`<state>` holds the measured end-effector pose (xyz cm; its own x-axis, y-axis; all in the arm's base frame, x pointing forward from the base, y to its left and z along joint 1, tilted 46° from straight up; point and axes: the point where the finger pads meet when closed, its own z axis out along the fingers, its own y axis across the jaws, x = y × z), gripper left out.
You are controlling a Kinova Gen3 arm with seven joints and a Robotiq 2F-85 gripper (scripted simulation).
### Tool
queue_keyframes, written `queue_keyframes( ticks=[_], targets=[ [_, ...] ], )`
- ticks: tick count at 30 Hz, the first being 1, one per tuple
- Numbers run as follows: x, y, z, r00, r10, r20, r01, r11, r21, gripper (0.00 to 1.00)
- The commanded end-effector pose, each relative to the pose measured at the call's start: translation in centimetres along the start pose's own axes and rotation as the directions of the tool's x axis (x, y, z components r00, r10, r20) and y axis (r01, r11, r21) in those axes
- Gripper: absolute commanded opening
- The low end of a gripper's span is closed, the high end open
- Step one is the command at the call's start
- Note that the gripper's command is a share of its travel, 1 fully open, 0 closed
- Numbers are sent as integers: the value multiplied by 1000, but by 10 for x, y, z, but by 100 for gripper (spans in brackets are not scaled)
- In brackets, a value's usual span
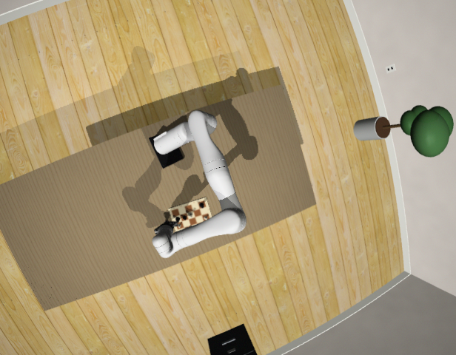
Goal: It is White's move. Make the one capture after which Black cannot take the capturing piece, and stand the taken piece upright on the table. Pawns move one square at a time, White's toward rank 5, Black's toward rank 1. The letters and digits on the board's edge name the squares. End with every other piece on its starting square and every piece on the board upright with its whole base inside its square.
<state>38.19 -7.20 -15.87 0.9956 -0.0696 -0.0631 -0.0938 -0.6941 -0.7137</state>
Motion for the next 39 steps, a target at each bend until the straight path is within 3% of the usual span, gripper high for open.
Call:
queue_keyframes(
  ticks=[1,15,16,18,19,21,22,26,27,29,30,39],
  targets=[
    [0,0,-1,1000,0,-2,0,1000,-1,0],
    [0,0,-1,1000,0,-2,0,1000,-1,0],
    [0,0,-1,1000,0,-2,0,1000,-1,7],
    [0,0,-1,1000,0,-2,0,1000,-1,7],
    [0,0,-1,1000,0,-2,0,1000,-1,15],
    [0,0,-1,1000,0,-2,0,1000,-1,15],
    [0,0,-1,1000,0,-2,0,1000,-1,22],
    [0,0,-1,1000,0,-2,0,1000,-1,22],
    [0,0,-1,1000,0,-2,0,1000,-1,29],
    [0,0,-1,1000,0,-2,0,1000,-1,29],
    [0,0,-1,1000,0,-2,0,1000,-1,37],
    [0,0,-1,1000,0,-2,0,1000,-1,37]
  ],
)
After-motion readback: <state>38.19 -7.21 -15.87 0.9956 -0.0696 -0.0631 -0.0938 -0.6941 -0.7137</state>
